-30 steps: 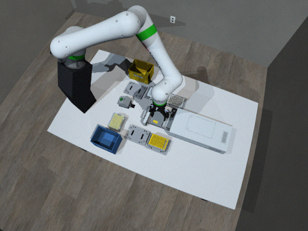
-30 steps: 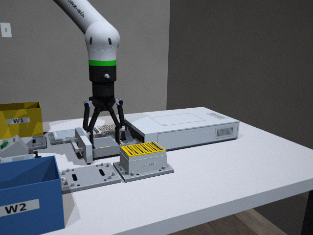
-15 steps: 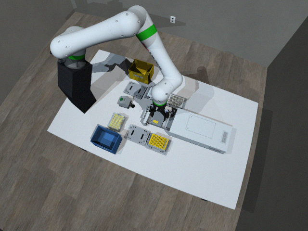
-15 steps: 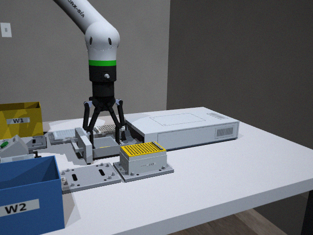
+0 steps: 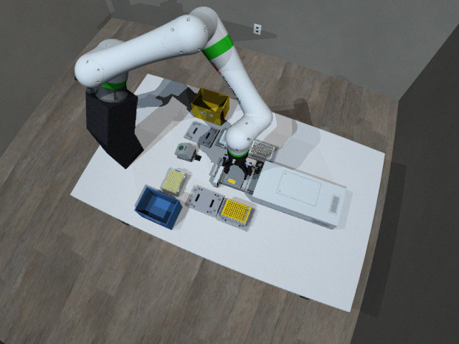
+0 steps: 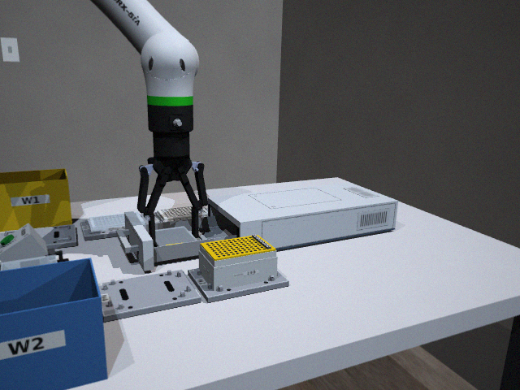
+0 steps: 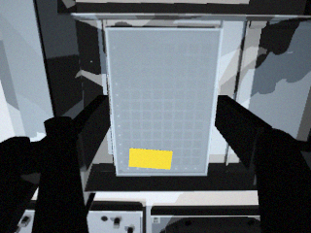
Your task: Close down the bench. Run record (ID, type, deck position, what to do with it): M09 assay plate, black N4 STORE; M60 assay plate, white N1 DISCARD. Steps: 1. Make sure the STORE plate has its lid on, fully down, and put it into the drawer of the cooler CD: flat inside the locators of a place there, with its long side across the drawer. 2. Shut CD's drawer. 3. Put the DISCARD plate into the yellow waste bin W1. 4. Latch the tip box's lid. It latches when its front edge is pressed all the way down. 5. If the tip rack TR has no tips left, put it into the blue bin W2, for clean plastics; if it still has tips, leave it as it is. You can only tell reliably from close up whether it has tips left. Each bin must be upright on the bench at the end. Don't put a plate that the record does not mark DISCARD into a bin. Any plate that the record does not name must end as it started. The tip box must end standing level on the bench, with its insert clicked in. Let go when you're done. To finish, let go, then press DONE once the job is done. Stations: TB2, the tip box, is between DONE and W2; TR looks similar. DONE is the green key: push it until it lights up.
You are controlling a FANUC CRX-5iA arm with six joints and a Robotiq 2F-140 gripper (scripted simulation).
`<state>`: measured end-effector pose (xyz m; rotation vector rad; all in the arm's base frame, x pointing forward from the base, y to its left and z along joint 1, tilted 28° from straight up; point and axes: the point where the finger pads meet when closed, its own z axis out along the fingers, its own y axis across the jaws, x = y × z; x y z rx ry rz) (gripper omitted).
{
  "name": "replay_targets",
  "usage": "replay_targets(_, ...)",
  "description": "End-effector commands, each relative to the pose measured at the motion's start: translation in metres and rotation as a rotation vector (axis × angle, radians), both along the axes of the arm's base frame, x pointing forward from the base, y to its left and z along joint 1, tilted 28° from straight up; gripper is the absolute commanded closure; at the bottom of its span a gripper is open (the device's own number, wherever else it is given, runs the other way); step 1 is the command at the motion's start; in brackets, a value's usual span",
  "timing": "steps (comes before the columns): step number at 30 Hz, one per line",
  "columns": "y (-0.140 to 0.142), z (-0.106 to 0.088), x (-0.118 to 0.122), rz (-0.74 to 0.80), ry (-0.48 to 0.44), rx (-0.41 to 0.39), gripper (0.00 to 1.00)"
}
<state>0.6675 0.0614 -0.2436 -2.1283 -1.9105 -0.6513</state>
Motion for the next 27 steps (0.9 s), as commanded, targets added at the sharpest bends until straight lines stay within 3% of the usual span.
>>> replay_targets(1, -0.003, 0.005, 0.000, -0.001, -0.002, 0.000, 0.35)
replay_targets(27, -0.016, 0.032, -0.006, -0.001, -0.002, -0.001, 0.35)
